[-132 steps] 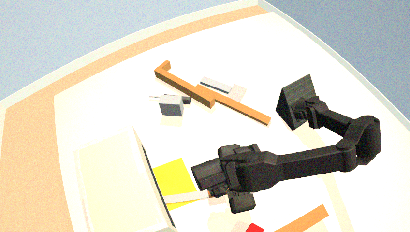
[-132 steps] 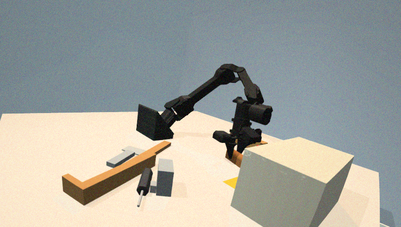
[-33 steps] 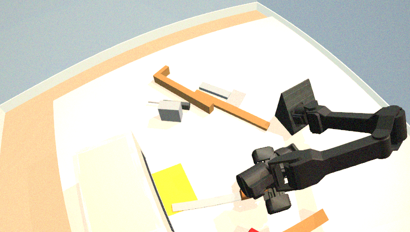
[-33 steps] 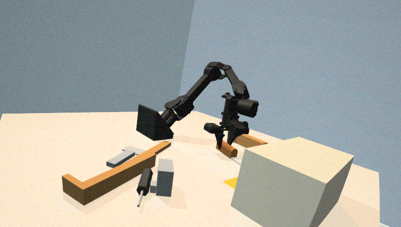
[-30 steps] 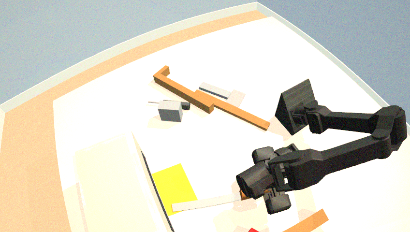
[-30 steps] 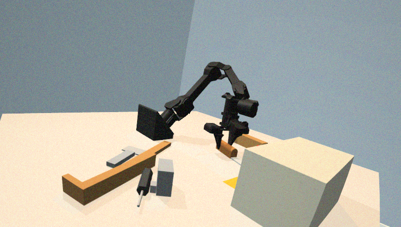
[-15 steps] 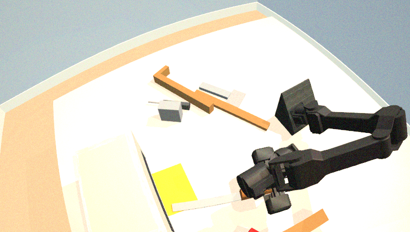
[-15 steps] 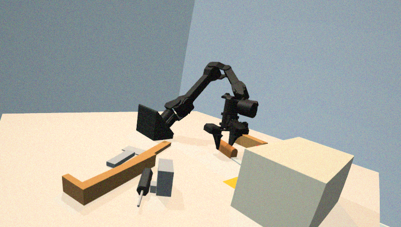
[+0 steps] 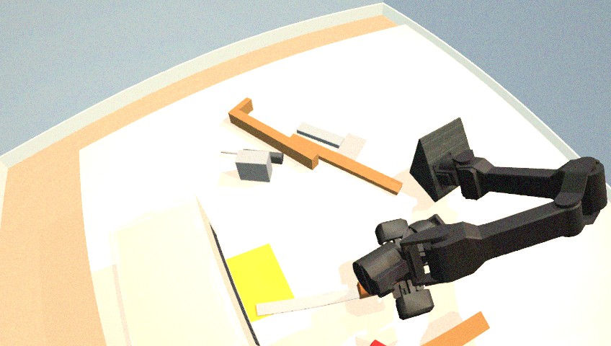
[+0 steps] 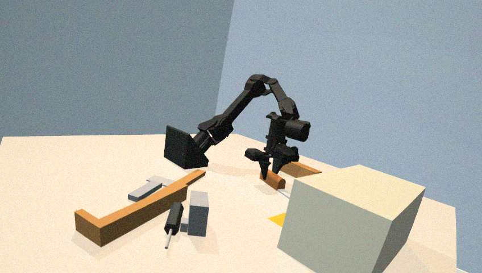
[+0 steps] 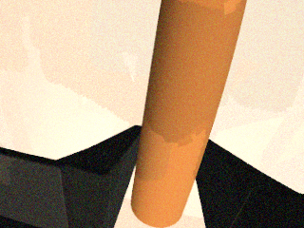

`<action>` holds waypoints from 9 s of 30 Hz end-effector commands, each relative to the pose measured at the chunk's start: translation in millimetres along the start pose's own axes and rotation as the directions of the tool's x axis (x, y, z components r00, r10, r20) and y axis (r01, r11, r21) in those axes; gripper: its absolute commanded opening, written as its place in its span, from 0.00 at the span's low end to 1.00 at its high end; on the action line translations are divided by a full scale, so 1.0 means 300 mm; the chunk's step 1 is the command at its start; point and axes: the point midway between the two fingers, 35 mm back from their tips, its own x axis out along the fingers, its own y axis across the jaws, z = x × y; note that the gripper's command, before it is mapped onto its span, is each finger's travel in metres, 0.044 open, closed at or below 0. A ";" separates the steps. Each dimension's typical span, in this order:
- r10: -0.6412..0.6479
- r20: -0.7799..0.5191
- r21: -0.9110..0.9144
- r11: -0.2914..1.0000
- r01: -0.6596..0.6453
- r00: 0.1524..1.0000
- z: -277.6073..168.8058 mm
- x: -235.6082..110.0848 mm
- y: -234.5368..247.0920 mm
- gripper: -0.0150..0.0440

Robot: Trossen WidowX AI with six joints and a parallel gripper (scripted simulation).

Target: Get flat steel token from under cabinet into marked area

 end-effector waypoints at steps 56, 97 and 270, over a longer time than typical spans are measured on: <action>0.001 -0.001 -0.002 1.000 -0.001 1.000 0.199 -0.004 0.008 0.25; 0.001 0.001 -0.004 1.000 -0.001 1.000 0.357 -0.006 0.013 0.25; 0.000 -0.001 -0.002 1.000 0.000 1.000 0.220 0.002 -0.060 0.25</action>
